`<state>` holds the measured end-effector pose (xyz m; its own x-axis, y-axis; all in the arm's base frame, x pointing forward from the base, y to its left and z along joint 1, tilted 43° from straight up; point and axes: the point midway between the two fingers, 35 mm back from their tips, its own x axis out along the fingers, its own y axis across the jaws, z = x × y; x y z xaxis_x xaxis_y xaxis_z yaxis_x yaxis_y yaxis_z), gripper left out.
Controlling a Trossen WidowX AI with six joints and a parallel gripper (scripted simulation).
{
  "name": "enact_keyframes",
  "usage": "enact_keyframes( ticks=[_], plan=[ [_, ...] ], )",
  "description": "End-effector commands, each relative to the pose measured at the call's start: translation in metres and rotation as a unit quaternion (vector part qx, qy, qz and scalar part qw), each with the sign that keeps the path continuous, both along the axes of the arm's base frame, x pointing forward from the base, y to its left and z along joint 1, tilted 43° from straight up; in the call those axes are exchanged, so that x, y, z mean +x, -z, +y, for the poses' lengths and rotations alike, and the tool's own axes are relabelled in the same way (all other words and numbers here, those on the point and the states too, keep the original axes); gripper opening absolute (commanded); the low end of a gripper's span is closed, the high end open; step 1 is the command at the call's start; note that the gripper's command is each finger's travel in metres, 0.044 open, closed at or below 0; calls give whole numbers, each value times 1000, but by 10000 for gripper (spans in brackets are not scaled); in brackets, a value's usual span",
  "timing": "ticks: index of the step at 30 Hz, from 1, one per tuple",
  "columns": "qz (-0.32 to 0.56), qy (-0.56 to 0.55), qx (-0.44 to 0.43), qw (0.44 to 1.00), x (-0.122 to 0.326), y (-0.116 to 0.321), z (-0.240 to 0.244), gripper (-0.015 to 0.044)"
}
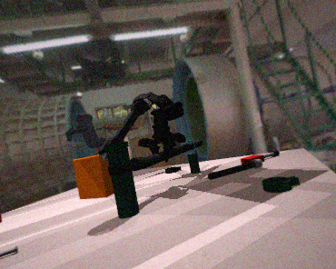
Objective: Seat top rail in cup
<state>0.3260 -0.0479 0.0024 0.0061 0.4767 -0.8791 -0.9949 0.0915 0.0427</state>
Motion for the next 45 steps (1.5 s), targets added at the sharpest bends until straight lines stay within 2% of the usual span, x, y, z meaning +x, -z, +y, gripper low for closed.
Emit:
enact_keyframes(
  ticks=[1, 45],
  plan=[
    [0, 3, -8, 1000, -1, 2, -7, 0],
    [1, 0, -6, 1000, 0, 0, -6, 0]
  ],
)
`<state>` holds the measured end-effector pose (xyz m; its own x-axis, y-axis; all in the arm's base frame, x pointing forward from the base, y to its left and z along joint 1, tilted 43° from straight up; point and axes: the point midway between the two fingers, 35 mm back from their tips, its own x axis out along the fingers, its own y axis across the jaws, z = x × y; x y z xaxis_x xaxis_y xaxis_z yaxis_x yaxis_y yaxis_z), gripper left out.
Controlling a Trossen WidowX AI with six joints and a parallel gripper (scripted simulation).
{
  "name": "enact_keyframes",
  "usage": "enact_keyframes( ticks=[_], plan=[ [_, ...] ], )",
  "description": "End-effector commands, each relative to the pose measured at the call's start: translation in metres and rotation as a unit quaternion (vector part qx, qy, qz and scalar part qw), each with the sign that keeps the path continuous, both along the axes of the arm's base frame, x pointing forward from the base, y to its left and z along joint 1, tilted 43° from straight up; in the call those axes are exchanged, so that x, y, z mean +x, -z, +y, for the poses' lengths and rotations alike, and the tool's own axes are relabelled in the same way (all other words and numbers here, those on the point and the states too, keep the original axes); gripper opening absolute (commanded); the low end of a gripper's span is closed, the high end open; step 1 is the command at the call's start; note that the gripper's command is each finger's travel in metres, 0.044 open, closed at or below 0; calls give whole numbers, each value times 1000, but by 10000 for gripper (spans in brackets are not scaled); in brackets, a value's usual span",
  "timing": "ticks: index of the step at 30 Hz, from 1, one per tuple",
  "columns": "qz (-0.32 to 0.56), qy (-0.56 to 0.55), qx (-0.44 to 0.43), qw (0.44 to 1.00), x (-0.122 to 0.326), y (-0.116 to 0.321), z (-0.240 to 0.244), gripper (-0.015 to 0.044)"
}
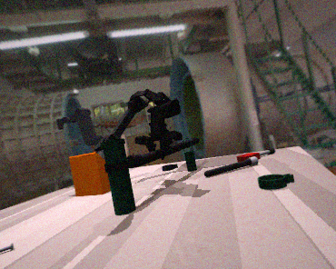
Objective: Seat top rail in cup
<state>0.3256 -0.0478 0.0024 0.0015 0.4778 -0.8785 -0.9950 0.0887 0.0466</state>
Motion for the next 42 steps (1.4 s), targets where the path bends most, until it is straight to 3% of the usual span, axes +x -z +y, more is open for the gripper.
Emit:
enact_keyframes(
  ticks=[1, 42],
  plan=[
    [-1, 1, -7, 1000, 0, 0, -7, 0],
    [1, -4, 3, 1000, -1, 3, -6, 0]
  ],
)
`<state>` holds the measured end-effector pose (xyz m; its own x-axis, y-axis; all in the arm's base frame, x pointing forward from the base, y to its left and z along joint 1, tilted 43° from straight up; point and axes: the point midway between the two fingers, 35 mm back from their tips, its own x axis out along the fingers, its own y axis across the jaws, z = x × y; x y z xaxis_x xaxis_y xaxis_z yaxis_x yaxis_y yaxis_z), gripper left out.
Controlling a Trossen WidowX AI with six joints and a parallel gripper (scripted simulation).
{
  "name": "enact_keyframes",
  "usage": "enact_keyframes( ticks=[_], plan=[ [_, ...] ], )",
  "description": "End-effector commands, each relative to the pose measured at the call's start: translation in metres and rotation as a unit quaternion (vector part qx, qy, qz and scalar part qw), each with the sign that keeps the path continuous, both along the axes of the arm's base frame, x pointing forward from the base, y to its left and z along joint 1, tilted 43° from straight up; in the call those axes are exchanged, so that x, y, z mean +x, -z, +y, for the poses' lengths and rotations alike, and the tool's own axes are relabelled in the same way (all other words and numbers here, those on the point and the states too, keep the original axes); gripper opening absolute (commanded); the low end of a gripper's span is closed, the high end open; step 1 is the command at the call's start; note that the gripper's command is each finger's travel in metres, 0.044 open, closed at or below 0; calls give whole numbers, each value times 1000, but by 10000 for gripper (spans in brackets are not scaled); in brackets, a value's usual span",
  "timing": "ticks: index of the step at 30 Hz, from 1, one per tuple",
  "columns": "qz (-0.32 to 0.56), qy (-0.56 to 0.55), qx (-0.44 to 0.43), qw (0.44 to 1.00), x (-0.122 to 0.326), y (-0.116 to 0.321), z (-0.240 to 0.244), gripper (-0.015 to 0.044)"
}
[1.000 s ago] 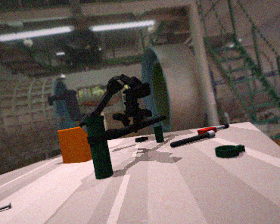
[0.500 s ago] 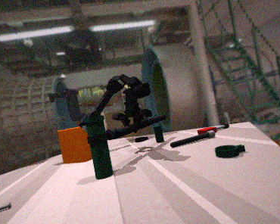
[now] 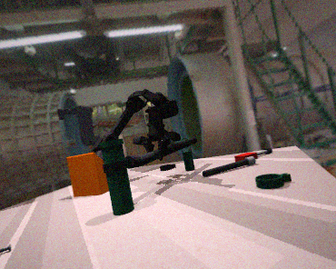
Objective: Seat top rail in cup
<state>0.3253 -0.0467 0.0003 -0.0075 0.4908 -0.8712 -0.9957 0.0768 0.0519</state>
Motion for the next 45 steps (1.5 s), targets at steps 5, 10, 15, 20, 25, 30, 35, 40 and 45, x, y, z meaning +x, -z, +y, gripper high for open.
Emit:
enact_keyframes(
  ticks=[5, 10, 15, 20, 25, 30, 35, 40, 45],
  plan=[
    [-1, 1, -5, 1000, -1, 1, -10, 0],
    [-1, 1, -5, 1000, -1, 1, -13, 0],
    [-1, 1, -5, 1000, -2, 1, -16, 0],
    [-1, 1, -5, 1000, -1, 2, -19, 0],
    [-1, 1, -5, 1000, -1, 4, -21, 0],
    [-1, 1, -5, 1000, -1, 6, -24, 0],
    [-1, 1, -5, 1000, 0, 8, -27, 0],
    [-2, 1, -5, 1000, 0, 10, -29, 0],
    [-2, 1, -5, 1000, 0, 11, -32, 0]
  ],
)
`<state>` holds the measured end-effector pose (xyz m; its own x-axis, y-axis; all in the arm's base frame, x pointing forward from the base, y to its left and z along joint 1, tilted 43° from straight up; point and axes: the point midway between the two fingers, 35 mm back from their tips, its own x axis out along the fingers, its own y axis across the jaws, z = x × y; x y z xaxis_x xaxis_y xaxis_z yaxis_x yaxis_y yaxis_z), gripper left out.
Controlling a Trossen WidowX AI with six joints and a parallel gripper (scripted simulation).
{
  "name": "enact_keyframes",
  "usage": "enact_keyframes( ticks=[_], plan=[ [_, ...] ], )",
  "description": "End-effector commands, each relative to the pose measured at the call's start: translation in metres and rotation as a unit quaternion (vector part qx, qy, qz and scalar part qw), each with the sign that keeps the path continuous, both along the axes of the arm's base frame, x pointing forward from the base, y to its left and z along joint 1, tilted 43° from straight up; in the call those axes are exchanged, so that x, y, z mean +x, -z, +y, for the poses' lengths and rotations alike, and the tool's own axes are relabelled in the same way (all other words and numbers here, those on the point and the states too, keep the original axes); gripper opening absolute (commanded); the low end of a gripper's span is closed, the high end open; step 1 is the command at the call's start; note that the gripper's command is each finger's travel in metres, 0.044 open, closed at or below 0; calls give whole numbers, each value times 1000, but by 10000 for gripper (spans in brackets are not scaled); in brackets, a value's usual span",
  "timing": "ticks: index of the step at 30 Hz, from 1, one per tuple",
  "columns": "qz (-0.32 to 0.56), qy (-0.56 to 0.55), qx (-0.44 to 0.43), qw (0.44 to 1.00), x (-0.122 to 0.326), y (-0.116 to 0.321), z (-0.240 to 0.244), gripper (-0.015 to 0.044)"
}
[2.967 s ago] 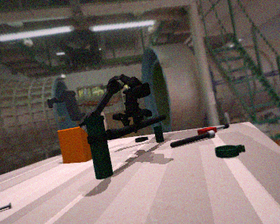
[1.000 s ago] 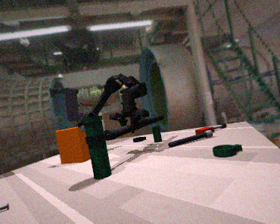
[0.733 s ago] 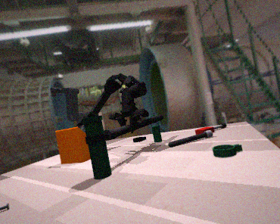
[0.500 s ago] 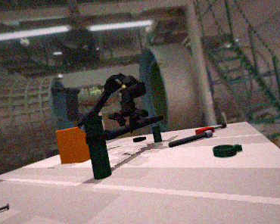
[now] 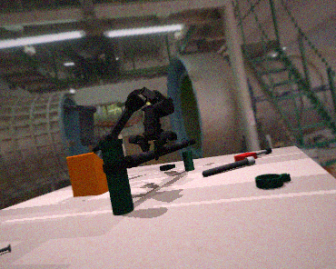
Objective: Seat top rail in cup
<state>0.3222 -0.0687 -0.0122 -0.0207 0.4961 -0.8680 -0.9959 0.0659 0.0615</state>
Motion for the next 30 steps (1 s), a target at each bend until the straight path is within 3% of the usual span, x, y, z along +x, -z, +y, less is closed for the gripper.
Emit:
enact_keyframes(
  ticks=[1, 24, 30],
  plan=[
    [-6, 7, -9, 1000, 3, -1, -10, 0],
    [1, 0, 1, 1000, 0, 5, -6, 0],
    [1, 0, 1, 1000, 0, 5, -6, 157]
  ],
)
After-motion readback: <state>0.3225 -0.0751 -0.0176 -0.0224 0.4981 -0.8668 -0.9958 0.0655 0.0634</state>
